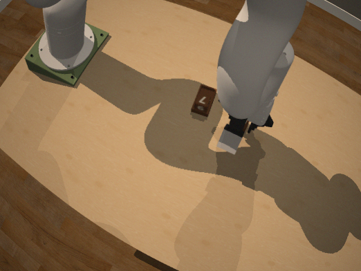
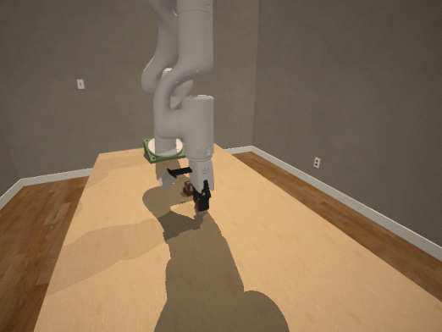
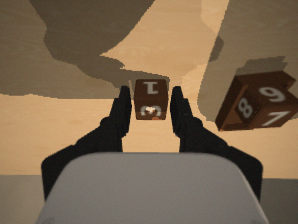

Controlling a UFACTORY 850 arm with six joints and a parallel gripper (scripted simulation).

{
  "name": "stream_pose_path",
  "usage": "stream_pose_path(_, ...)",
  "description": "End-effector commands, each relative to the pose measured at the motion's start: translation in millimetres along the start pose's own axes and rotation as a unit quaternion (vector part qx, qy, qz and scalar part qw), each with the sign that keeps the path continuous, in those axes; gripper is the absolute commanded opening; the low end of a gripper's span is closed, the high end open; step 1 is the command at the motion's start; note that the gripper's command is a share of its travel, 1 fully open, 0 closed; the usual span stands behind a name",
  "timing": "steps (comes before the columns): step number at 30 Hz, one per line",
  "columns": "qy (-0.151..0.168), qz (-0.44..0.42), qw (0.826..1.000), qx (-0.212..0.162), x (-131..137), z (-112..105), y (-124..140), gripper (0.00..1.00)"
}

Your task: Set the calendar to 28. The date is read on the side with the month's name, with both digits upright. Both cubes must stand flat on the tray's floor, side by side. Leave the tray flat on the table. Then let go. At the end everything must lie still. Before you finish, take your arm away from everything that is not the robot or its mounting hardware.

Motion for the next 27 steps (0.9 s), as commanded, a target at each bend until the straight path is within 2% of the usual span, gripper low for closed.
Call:
stream_pose_path(1,-0.001,0.000,1.000,0.000,-0.7,-0.5,-0.1,0.49)
stream_pose_path(17,-0.001,0.000,1.000,0.000,-0.7,-0.5,-0.1,0.49)
stream_pose_path(18,-0.001,0.000,1.000,0.000,-0.7,-0.5,-0.1,0.29)
stream_pose_path(27,-0.001,0.000,1.000,0.000,-0.7,-0.5,-0.1,0.29)
Point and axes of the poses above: the point where the finger pads meet when closed, its own z axis out along the fingers, its own x axis across the jaws, y = z × x, the point moved 4 cm from there along -z, back along the fingers, and after that the axes turned 7 degrees about -z, right-handed, at the moved point
